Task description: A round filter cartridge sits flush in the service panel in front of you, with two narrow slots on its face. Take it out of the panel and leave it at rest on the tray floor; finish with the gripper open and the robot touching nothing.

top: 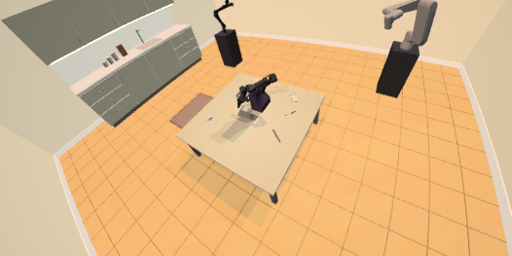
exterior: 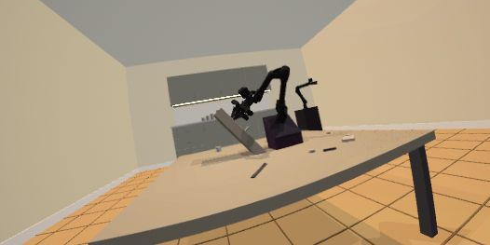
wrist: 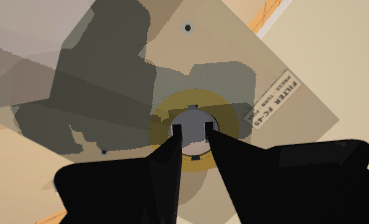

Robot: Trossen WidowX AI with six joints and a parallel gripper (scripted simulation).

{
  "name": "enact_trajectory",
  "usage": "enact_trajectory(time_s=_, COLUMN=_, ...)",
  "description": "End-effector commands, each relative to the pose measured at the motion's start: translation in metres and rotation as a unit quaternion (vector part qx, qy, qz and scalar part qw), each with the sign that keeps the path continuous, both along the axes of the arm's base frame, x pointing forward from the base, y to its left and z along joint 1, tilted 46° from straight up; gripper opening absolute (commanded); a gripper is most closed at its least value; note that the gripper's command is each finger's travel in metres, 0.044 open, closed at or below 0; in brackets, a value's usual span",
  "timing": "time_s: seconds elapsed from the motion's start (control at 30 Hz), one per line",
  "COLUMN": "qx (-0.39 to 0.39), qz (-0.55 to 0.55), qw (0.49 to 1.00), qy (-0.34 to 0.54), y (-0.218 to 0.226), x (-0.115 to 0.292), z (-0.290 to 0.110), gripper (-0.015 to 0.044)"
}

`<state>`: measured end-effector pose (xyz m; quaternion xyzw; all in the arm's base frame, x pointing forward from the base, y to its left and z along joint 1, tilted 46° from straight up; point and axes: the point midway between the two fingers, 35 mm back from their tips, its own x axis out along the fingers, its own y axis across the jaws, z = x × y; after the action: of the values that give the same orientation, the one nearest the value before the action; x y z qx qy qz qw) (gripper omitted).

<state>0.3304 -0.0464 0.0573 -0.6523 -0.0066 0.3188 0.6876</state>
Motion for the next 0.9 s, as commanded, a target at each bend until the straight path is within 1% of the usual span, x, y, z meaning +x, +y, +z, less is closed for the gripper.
enact_trajectory(time_s=0.0, qx=0.002, qz=-0.002, qw=1.000, qy=0.004, y=0.0006, x=-0.0014, z=-0.0022, gripper=0.0115)
enact_trajectory(time_s=0.87, qx=0.002, qz=-0.002, qw=1.000, qy=0.004, y=-0.0012, x=0.0013, z=0.0012, gripper=0.0115)
